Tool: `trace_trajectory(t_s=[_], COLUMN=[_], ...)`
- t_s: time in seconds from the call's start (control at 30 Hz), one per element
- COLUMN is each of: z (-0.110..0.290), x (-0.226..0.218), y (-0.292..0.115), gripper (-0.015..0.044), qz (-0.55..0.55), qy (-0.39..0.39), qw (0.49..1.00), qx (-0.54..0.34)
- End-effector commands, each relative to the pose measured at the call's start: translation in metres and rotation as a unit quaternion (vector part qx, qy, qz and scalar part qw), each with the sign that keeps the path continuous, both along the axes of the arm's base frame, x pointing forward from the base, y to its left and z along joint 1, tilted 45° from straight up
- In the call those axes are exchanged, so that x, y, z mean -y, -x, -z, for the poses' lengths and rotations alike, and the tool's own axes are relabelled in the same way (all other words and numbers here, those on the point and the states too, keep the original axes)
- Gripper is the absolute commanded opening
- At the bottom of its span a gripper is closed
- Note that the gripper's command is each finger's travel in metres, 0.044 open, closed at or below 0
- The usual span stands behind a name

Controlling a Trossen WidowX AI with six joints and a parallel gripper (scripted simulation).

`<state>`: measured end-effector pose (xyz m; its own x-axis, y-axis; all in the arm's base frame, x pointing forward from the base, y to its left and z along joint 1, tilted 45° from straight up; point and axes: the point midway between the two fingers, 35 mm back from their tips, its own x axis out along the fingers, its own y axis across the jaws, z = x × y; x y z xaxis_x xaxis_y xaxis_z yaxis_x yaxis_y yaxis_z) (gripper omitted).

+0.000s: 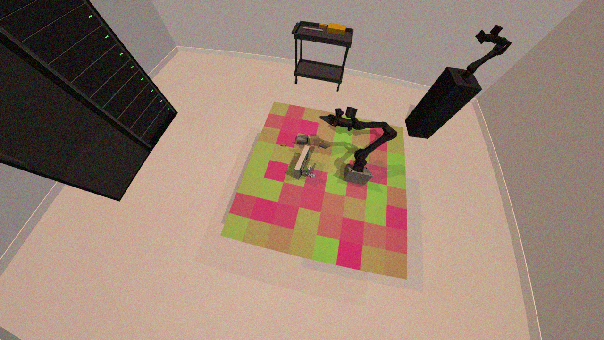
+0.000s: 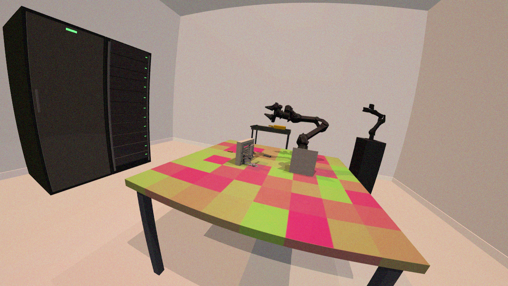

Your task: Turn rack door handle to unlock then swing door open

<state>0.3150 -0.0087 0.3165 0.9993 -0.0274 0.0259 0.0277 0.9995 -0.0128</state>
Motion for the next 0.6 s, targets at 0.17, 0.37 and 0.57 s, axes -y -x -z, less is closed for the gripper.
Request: trace_trajectory(t_s=[0.17, 0.37, 0.57], z=[0.018, 0.042, 0.066], x=[-0.002, -0.006, -0.01], y=[-0.015, -0.033, -0.048], gripper=[0.0284, 0.0284, 0.0284], qz=[0.006, 0.014, 0.028], qy=[-0.002, -0.01, -0.032], qw=[0.999, 0.993, 0.982], qx=[-0.052, -0.121, -0.186])
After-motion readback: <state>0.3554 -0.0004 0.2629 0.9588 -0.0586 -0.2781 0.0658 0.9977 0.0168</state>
